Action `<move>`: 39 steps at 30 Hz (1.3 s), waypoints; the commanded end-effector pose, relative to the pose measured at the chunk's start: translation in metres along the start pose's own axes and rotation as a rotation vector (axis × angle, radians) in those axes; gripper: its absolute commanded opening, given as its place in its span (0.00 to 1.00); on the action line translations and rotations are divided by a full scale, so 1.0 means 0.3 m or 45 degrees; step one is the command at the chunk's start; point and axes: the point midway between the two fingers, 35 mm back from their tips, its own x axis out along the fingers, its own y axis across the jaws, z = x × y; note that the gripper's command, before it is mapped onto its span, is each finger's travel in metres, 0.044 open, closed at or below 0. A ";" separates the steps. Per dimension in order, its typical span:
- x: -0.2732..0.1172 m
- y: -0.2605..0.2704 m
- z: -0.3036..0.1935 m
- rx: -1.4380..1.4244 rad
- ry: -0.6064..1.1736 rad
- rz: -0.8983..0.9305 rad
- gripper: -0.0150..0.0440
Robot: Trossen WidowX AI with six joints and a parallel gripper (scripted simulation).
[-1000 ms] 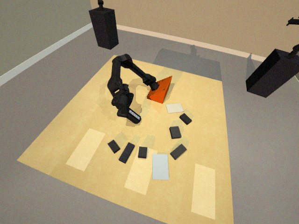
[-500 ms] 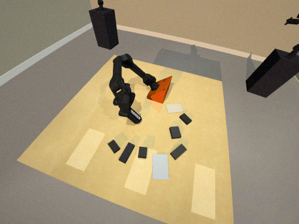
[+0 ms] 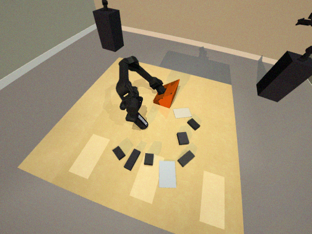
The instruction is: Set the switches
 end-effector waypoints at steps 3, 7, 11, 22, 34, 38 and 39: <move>0.004 0.001 -0.032 -0.003 0.017 -0.011 0.83; 0.002 0.001 -0.043 -0.003 0.017 -0.011 0.83; 0.000 0.001 -0.053 -0.003 0.017 -0.011 0.83; -0.005 0.001 -0.083 -0.004 0.018 -0.011 0.83; -0.010 0.001 -0.121 -0.004 0.019 -0.011 0.83; -0.011 0.001 -0.138 -0.004 0.019 -0.011 0.83; -0.011 0.001 -0.142 -0.004 0.019 -0.011 0.83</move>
